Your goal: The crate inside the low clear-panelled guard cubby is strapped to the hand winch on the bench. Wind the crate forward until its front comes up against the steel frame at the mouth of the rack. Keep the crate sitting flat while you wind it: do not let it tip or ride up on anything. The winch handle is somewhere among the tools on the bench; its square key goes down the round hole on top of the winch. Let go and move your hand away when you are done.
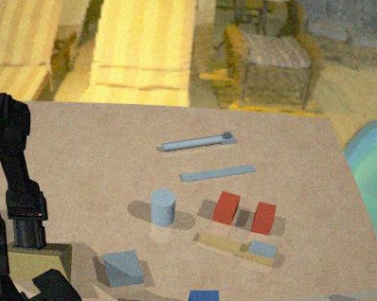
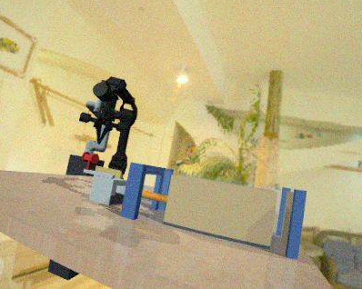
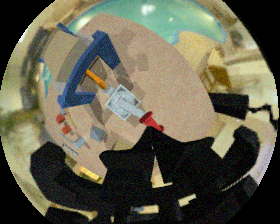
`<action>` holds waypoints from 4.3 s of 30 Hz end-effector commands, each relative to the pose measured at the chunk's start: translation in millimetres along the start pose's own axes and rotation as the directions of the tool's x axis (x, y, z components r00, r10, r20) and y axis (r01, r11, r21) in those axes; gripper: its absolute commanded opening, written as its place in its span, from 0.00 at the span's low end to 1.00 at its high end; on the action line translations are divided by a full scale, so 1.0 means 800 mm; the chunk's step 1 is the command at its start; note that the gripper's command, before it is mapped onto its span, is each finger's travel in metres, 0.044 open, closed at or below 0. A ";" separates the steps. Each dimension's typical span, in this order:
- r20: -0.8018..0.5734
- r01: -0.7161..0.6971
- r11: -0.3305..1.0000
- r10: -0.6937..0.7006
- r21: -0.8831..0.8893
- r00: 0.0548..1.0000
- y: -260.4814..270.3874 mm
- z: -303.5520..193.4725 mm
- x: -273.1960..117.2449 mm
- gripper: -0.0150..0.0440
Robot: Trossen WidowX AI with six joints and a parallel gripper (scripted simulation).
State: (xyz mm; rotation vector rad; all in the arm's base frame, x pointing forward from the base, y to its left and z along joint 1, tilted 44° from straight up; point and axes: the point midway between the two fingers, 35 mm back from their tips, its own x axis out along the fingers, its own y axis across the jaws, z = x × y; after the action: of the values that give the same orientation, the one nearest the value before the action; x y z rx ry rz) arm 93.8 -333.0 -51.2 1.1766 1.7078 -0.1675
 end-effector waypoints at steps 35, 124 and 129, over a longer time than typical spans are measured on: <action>-0.049 -0.023 1.000 0.023 -0.006 0.999 -0.011 0.006 0.048 0.25; 0.371 -0.021 1.000 0.021 -0.002 0.928 -0.023 -0.027 0.064 1.00; 0.371 -0.022 1.000 0.021 -0.002 0.928 -0.022 -0.028 0.074 1.00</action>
State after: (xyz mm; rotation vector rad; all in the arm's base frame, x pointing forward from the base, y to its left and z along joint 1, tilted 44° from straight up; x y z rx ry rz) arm 64.7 -297.0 -90.3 1.0820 1.3621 -0.3600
